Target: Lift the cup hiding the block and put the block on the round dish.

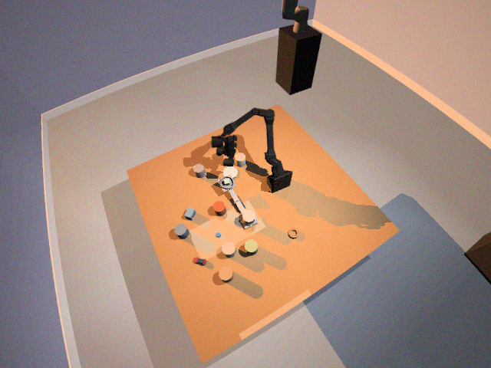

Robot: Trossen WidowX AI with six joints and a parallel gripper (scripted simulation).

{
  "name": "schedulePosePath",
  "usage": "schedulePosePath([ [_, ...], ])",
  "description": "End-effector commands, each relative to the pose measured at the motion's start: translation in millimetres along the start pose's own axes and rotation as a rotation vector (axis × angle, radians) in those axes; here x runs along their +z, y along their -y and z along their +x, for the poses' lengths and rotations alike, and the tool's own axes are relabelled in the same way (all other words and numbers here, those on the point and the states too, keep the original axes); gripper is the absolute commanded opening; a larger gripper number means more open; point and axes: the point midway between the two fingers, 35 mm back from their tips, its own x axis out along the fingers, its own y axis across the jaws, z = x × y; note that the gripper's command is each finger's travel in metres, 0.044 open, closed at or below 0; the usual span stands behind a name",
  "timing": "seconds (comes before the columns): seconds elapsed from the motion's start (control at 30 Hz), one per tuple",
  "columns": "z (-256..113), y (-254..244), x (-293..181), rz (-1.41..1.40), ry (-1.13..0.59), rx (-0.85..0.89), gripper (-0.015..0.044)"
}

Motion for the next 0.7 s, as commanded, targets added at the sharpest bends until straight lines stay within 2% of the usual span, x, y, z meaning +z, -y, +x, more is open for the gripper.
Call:
schedulePosePath([
  [0.0,-0.9,-7.9,3.6,-0.119,-0.006,-0.003,0.0260],
  [0.67,-7.4,-62.8,13.4,-0.805,-0.032,-0.001,0.0260],
])
